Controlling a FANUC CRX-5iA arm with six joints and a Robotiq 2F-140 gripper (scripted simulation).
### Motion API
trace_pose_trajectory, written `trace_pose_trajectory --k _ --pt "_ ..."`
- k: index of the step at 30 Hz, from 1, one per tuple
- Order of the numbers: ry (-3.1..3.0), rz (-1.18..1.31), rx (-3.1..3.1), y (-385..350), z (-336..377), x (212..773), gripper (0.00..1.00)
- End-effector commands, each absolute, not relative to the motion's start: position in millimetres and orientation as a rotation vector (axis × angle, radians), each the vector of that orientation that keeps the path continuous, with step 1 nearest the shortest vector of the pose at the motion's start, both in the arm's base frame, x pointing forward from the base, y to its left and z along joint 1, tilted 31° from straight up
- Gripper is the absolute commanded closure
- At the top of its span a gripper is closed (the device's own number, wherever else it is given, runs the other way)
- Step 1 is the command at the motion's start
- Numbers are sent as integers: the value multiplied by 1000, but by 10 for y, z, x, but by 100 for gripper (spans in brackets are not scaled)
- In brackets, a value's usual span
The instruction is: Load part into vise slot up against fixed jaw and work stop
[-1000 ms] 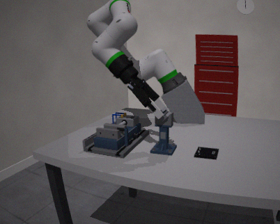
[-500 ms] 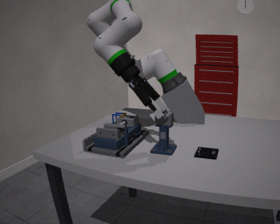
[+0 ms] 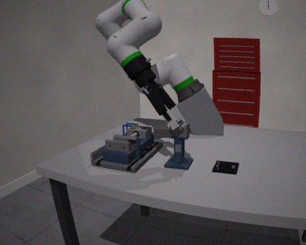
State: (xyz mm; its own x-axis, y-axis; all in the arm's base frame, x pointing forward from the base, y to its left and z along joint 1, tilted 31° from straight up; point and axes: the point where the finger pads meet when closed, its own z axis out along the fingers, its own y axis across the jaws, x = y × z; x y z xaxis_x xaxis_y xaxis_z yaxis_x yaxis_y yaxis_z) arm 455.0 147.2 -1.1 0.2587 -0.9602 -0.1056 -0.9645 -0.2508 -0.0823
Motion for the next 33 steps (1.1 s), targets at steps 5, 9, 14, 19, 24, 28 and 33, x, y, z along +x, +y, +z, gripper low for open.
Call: trace_pose_trajectory --k 5,9,14,19,24,28,33 --pt "1849 17 -2399 1480 -9 4548 49" --pt "1860 -14 -2410 1487 -8 4547 49" --pt "1874 -55 -2425 1495 -9 4544 49" --pt "1886 -92 -2437 1503 -8 4543 49" --pt "1899 -132 -2450 1511 -8 4541 49" --pt "1912 -174 -2464 1519 -9 4538 49" --pt "1930 -233 -2482 1530 -10 4536 49"
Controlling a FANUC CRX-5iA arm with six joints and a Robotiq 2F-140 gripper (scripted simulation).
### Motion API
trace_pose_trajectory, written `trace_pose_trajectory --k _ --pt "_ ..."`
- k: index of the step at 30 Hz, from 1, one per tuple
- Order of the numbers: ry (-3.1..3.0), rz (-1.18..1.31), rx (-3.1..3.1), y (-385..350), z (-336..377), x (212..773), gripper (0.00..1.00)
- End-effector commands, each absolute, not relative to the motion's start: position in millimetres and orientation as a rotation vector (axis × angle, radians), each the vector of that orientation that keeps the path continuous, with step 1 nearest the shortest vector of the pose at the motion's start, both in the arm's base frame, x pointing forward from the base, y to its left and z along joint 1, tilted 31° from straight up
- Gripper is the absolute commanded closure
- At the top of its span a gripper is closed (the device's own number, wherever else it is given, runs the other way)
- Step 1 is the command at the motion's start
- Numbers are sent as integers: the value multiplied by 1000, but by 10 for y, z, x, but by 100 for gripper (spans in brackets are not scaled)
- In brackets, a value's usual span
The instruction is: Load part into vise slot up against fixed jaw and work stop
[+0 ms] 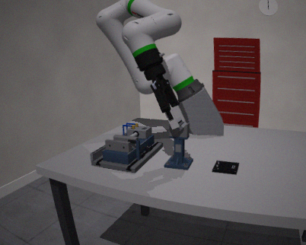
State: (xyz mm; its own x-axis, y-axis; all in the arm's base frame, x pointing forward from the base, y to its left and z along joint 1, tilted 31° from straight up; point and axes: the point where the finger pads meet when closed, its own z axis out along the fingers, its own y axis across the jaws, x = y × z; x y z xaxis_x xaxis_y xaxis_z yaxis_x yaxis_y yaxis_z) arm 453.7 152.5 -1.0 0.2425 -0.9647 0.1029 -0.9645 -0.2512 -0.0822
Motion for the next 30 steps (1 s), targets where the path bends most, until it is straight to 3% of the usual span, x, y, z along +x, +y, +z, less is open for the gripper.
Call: trace_pose_trajectory --k 1,30 --pt "1933 -246 -2485 1533 -11 4535 49" --pt "2035 -691 -2579 1611 -35 4517 49"
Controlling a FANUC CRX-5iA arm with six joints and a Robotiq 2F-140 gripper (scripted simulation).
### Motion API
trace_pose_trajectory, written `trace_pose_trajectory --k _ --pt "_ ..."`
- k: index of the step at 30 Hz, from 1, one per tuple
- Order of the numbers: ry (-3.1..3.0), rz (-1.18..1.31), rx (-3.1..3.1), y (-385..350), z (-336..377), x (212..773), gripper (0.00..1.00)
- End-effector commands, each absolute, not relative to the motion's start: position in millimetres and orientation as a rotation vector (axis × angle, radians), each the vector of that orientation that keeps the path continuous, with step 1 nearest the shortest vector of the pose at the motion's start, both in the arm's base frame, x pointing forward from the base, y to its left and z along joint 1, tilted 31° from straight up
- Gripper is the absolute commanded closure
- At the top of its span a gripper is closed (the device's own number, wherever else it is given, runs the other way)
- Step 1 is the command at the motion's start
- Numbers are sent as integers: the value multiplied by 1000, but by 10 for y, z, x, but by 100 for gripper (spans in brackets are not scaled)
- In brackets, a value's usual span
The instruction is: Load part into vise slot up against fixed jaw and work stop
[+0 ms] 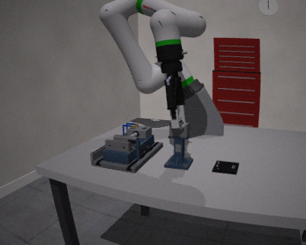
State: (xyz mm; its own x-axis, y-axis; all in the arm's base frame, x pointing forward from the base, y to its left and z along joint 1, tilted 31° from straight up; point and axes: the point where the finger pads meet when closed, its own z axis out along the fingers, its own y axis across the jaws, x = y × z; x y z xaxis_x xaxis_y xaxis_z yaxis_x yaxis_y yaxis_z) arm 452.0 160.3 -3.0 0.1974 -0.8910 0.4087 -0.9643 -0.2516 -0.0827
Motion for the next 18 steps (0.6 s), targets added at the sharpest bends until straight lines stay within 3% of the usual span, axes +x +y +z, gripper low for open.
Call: trace_pose_trajectory --k 1,18 --pt "-1765 621 2236 1615 -37 4517 49" --pt "-1649 844 2066 1664 -70 4507 49"
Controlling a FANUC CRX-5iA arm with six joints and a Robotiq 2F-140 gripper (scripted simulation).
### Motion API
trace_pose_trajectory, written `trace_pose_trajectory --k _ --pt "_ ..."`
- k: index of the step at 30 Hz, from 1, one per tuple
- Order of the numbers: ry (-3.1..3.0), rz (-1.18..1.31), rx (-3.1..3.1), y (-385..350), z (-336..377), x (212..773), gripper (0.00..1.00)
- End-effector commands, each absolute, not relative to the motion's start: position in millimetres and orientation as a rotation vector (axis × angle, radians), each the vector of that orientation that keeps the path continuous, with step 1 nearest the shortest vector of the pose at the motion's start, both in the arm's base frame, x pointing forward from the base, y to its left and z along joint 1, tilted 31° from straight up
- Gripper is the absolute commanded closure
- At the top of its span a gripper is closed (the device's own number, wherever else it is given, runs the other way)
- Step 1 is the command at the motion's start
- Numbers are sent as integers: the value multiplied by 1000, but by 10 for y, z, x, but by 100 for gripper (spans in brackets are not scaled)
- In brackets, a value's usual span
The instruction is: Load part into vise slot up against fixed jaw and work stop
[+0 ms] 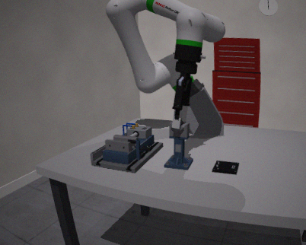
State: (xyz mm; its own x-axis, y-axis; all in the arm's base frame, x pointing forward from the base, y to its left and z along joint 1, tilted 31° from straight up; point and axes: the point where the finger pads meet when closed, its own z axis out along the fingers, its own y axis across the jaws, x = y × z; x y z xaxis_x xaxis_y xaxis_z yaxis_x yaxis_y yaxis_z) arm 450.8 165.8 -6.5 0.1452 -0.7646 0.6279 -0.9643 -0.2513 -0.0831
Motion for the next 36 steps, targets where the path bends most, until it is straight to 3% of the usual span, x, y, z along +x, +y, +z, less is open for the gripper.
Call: trace_pose_trajectory --k 1,36 --pt "-1642 857 2055 1667 -72 4507 49" --pt "-1451 1139 1783 1722 -142 4498 49"
